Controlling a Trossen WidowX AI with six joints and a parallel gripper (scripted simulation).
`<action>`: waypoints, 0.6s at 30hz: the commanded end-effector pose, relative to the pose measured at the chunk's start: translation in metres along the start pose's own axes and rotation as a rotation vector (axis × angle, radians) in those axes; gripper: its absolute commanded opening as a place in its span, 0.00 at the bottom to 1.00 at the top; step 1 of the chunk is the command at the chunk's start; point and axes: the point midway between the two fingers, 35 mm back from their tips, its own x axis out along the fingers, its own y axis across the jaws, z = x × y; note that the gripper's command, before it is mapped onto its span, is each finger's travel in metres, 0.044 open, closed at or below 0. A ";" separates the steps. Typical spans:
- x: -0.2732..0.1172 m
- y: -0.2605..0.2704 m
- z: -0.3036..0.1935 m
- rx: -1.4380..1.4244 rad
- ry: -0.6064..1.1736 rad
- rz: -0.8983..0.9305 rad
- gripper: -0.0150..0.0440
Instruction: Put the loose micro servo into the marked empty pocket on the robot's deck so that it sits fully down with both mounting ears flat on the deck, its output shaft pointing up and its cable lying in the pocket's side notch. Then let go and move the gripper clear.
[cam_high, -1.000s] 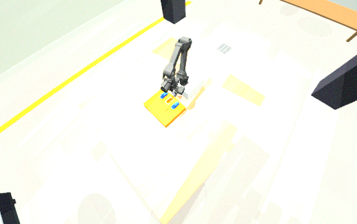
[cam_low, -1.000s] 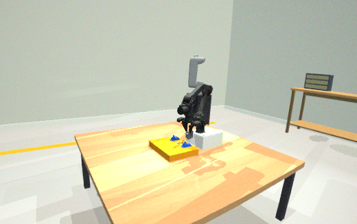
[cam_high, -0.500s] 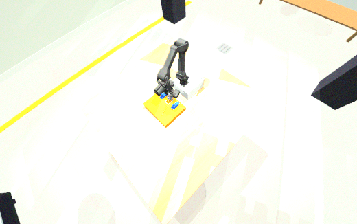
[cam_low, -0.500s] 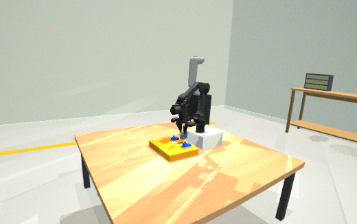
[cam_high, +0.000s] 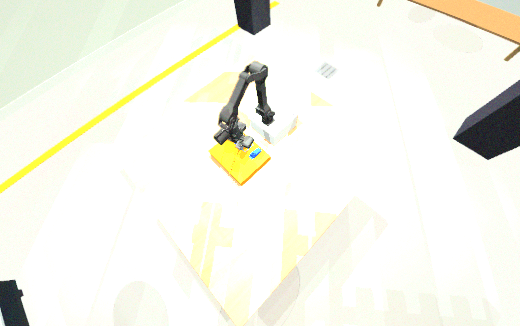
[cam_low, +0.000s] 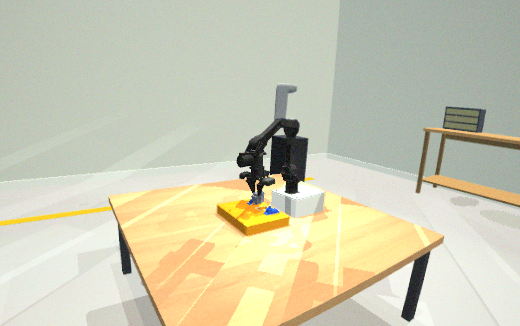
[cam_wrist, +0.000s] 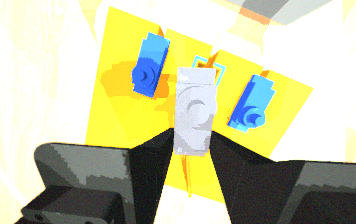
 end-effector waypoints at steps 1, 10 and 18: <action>-0.001 0.008 -0.016 -0.004 0.002 0.005 0.25; -0.002 0.024 -0.046 0.018 0.044 0.005 0.25; -0.002 0.014 -0.049 0.018 0.044 0.004 0.25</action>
